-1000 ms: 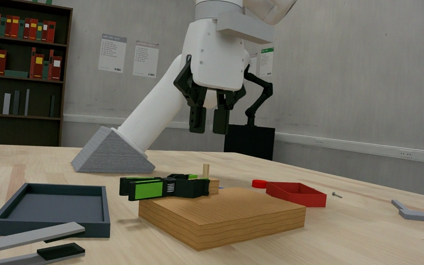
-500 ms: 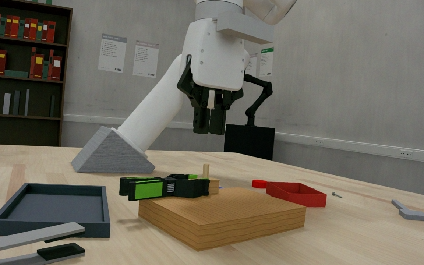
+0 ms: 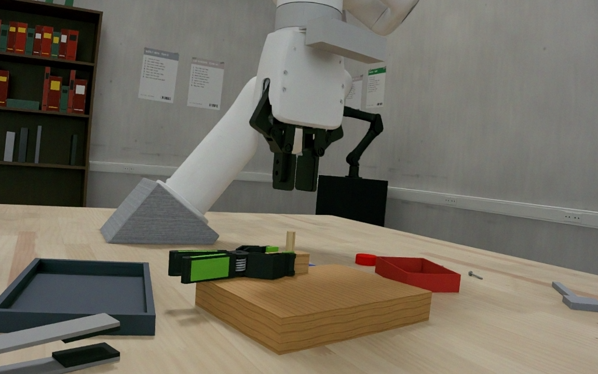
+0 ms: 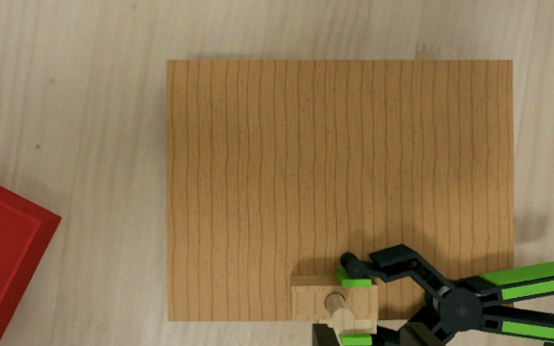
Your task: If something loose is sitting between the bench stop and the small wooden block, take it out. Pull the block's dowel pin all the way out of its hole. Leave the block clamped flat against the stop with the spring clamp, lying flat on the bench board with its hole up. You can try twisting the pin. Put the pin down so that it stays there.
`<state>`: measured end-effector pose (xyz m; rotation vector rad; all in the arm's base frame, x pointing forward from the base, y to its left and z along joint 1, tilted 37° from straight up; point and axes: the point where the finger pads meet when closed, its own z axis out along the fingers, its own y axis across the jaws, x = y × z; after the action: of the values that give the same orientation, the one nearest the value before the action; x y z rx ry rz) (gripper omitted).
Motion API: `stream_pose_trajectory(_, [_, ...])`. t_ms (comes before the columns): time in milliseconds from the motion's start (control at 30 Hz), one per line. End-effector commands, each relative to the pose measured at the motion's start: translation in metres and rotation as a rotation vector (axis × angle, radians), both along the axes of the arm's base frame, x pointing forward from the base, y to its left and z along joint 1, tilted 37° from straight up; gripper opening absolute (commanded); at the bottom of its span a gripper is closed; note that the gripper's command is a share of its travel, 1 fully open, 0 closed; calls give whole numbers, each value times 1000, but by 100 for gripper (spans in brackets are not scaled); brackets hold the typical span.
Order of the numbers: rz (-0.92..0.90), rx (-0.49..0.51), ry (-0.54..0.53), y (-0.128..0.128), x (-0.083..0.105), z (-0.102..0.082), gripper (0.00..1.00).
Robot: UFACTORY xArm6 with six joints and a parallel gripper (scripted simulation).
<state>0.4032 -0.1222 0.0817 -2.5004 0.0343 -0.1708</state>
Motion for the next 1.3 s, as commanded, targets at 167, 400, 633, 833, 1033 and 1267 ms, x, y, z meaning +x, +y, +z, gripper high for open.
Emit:
stream_pose_trajectory(167, [-1,-2,-3,2,2,-3,28])
stream_pose_trajectory(400, [-1,-2,-3,5,2,-7,28])
stream_pose_trajectory(633, [-1,-2,-3,10,4,-13,28])
stream_pose_trajectory(833, [-1,-2,-3,13,4,-18,28])
stream_pose_trajectory(1033, [-1,-2,-3,16,5,-22,28])
stream_pose_trajectory(1267, [-1,-2,-3,19,6,-26,28])
